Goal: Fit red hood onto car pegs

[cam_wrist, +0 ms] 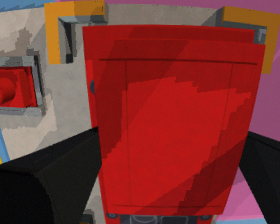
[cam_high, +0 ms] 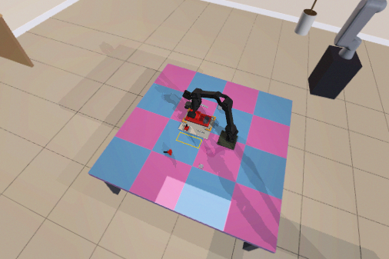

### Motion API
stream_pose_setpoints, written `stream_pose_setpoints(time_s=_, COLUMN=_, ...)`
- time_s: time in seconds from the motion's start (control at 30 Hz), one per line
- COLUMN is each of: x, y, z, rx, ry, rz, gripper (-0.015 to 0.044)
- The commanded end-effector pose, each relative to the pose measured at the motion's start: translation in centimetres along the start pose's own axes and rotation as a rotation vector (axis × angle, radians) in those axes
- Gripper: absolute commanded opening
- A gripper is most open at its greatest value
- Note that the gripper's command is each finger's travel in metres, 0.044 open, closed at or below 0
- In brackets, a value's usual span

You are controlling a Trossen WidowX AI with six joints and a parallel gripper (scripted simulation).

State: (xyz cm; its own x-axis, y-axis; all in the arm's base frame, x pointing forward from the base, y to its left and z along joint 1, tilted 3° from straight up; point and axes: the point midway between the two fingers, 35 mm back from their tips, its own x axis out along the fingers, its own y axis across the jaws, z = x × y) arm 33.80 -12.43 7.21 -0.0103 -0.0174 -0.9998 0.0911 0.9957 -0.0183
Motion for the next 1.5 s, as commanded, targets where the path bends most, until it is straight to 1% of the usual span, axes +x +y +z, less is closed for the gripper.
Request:
stream_pose_setpoints(time_s=0.0, x=0.16, y=-0.05, z=0.01, rx=-0.003, ry=-0.001, rz=-0.003, gripper=0.0000)
stream_pose_setpoints(time_s=0.37, x=0.49, y=-0.04, z=0.01, rx=-0.003, ry=-0.001, rz=-0.003, gripper=0.0000)
stream_pose_setpoints(time_s=1.47, x=-0.19, y=-0.02, z=-0.04, rx=-0.003, ry=-0.002, rz=-0.002, gripper=0.0000)
